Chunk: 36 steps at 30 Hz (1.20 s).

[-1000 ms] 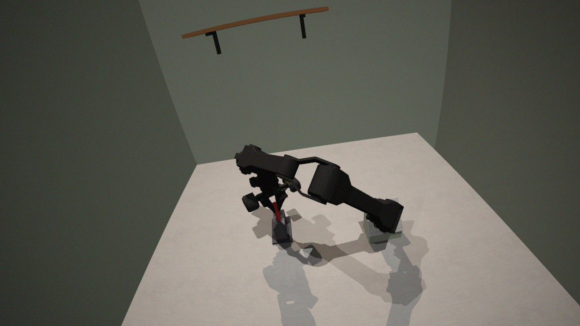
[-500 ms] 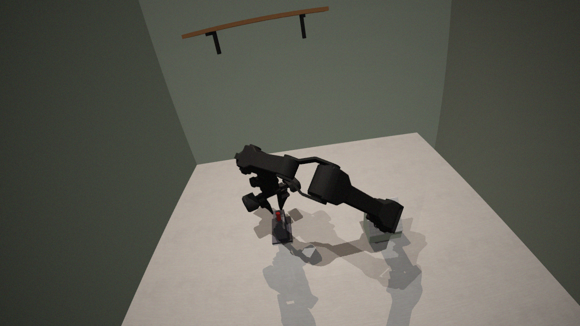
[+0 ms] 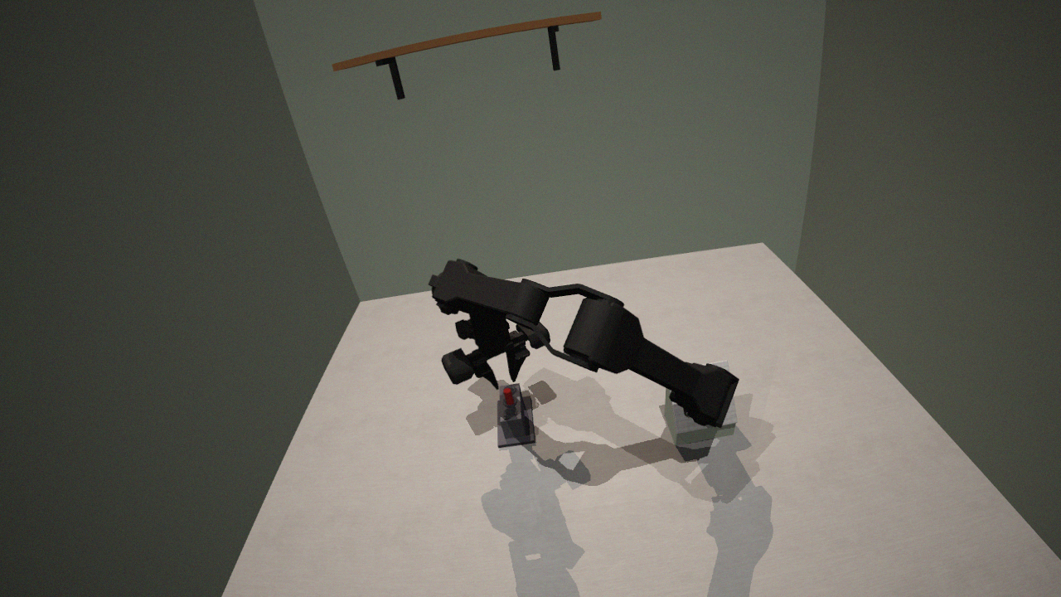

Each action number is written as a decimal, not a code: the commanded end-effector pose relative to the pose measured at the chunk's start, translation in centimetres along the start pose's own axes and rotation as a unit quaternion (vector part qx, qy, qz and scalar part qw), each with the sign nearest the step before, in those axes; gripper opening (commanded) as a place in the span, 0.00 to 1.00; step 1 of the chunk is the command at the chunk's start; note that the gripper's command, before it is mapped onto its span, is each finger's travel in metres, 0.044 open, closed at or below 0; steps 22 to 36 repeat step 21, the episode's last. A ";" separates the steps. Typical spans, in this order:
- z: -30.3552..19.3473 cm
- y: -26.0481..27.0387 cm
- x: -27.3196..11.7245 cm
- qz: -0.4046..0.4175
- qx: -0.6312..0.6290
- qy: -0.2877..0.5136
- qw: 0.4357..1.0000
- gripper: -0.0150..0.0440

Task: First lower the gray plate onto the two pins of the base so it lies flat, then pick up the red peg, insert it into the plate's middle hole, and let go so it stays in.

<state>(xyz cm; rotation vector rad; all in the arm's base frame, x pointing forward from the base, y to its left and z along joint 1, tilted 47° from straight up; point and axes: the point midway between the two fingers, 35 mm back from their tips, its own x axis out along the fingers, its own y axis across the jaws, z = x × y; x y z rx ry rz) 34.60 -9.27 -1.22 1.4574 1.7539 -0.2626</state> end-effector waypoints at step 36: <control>-0.1 0.3 -1.9 -0.001 0.000 0.001 1.000 0.51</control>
